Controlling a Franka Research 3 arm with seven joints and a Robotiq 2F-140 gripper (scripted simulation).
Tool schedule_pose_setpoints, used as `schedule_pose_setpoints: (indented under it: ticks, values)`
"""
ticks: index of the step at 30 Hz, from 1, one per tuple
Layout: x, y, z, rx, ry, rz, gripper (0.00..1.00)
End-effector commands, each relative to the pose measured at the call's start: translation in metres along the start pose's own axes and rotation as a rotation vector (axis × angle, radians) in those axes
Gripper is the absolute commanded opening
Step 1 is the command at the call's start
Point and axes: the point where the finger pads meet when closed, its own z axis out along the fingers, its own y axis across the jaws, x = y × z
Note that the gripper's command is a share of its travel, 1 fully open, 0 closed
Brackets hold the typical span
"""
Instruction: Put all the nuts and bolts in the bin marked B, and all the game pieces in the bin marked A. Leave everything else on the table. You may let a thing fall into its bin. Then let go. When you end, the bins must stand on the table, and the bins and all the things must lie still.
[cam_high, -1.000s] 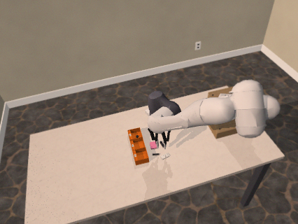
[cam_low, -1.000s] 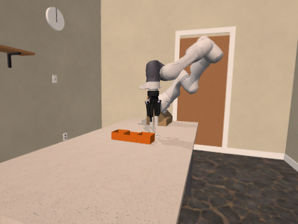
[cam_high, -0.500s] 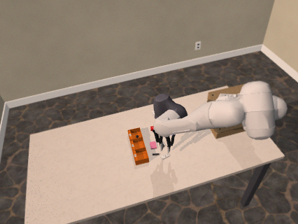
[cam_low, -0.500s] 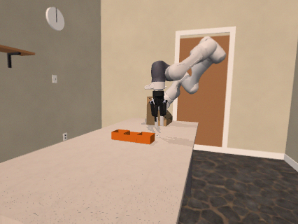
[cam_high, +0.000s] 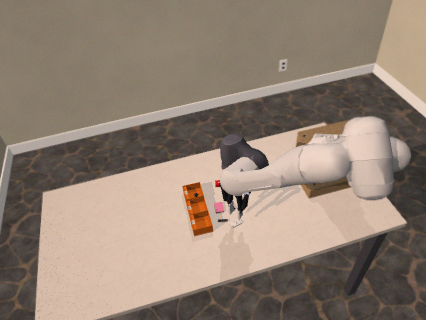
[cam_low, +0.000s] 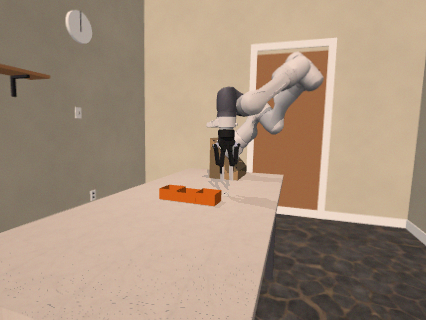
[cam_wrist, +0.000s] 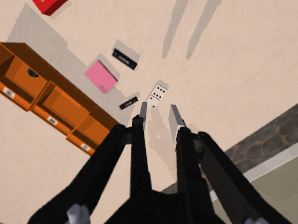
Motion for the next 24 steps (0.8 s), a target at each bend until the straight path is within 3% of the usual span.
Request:
schedule_pose_setpoints:
  ticks: [1, 9, 10, 12, 15, 24]
  values:
    - [-0.0007, -0.0019, -0.0010, 0.011, 0.007, 0.156, 0.25]
    - [-0.0006, -0.0021, -0.0010, 0.020, 0.011, 0.268, 0.25]
    - [-0.0002, -0.0005, -0.0010, 0.013, 0.006, 0.175, 0.25]
    - [-0.0002, -0.0005, -0.0010, 0.013, 0.006, 0.175, 0.25]
    - [-0.0002, -0.0005, -0.0006, 0.022, 0.013, 0.312, 0.25]
    - [-0.0001, -0.0008, -0.0010, 0.031, 0.018, 0.437, 0.25]
